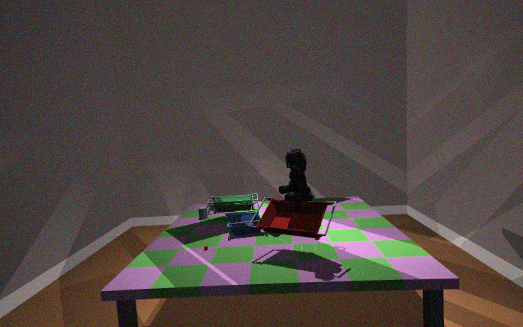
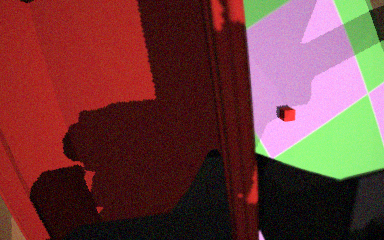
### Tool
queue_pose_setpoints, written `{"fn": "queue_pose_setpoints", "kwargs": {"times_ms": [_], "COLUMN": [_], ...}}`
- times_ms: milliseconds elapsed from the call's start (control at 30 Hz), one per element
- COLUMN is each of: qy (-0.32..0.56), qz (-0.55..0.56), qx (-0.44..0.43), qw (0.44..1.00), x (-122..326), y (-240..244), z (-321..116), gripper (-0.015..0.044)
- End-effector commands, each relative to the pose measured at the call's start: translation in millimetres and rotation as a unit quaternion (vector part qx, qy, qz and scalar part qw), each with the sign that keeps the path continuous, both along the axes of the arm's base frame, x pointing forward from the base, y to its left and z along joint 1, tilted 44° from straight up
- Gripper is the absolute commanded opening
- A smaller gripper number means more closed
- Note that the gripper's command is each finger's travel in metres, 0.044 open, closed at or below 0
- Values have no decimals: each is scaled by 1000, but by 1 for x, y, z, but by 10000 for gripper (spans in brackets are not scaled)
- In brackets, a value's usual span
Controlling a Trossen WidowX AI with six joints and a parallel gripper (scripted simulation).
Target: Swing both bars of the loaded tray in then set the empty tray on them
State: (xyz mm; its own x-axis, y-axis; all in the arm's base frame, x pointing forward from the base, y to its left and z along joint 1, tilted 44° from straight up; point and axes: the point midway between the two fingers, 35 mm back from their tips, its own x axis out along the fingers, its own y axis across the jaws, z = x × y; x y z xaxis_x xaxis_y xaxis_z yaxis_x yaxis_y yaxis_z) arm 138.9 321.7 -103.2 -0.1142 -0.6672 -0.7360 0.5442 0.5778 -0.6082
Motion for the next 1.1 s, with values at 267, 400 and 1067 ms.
{"fn": "queue_pose_setpoints", "kwargs": {"times_ms": [267, 400, 1067], "qy": [-7, -22, -102], "qz": [-2, -16, -89], "qx": [13, 17, 26], "qw": [1000, 999, 990], "x": [4, 23, 113], "y": [6, -1, -60], "z": [7, 20, 88], "gripper": [0, 0, 0]}}
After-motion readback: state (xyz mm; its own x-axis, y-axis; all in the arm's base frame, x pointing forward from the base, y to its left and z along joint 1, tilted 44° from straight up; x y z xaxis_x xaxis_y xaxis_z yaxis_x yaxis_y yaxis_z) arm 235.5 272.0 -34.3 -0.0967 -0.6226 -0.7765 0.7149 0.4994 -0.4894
